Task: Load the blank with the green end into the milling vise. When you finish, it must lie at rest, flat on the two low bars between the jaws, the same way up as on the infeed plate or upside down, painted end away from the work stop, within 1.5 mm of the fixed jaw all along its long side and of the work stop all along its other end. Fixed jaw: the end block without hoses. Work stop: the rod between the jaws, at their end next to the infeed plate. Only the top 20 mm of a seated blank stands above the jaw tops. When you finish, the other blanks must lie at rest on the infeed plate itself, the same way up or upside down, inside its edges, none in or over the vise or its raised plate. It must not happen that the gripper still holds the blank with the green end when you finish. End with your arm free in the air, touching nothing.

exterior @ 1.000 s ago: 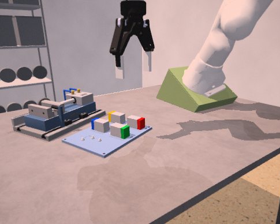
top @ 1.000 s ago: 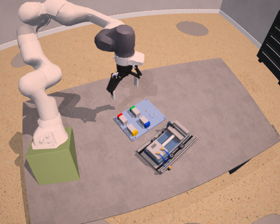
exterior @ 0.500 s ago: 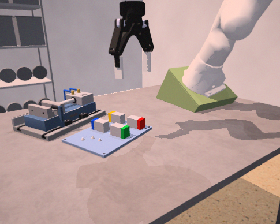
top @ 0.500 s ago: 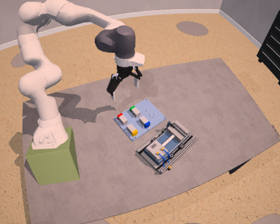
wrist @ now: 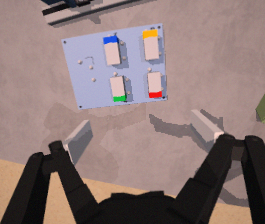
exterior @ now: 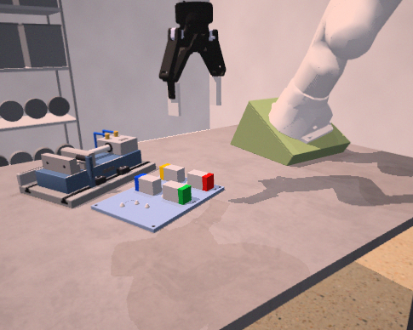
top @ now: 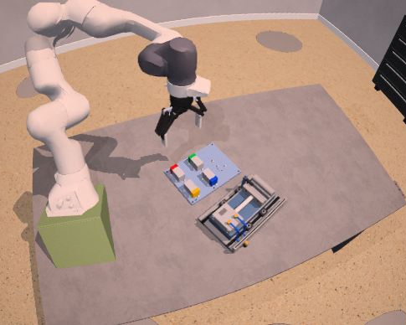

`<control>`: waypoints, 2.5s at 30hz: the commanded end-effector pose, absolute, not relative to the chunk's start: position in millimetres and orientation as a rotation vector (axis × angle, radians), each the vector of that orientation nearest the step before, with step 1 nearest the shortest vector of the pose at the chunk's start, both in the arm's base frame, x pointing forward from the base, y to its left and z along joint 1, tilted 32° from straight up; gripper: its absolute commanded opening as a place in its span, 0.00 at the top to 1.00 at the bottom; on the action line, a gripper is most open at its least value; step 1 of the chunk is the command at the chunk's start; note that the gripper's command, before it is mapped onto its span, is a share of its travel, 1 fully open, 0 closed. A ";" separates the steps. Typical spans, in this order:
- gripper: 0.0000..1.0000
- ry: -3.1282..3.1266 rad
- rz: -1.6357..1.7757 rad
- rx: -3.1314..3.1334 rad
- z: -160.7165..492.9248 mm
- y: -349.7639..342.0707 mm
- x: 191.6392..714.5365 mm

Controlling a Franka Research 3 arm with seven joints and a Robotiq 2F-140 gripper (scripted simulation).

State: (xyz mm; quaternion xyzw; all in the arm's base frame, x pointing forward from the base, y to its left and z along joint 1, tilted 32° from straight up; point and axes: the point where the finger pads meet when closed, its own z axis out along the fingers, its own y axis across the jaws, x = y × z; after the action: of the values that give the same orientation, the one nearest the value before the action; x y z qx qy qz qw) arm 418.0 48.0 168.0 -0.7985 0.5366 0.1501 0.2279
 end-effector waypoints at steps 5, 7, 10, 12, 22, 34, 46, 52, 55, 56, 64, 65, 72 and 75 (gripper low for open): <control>0.00 1.478 0.413 -2.199 168.1 47.9 418.0; 0.00 1.478 0.413 -2.199 168.1 47.9 418.0; 0.00 1.478 0.413 -2.199 168.1 47.9 418.0; 0.00 1.478 0.413 -2.199 168.1 47.9 418.0; 0.00 1.478 0.413 -2.199 168.1 47.9 418.0; 0.00 1.478 0.413 -2.199 168.1 47.9 418.0; 0.00 1.478 0.413 -2.199 168.1 47.9 418.0; 0.00 1.478 0.413 -2.199 168.1 47.9 418.0; 0.00 1.478 0.413 -2.199 168.1 47.9 418.0; 0.00 1.478 0.413 -2.199 168.1 47.9 418.0; 0.00 1.478 0.413 -2.199 168.1 47.9 418.0; 0.00 1.478 0.413 -2.199 168.1 47.9 418.0; 0.00 1.477 0.411 -2.201 152.1 55.7 418.9; 0.00 1.474 0.407 -2.204 128.2 67.3 420.2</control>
State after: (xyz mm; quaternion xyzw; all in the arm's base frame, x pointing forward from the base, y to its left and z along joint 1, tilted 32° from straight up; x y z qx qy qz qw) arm 414.0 60.3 148.7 -0.7977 0.5366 0.1569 0.2261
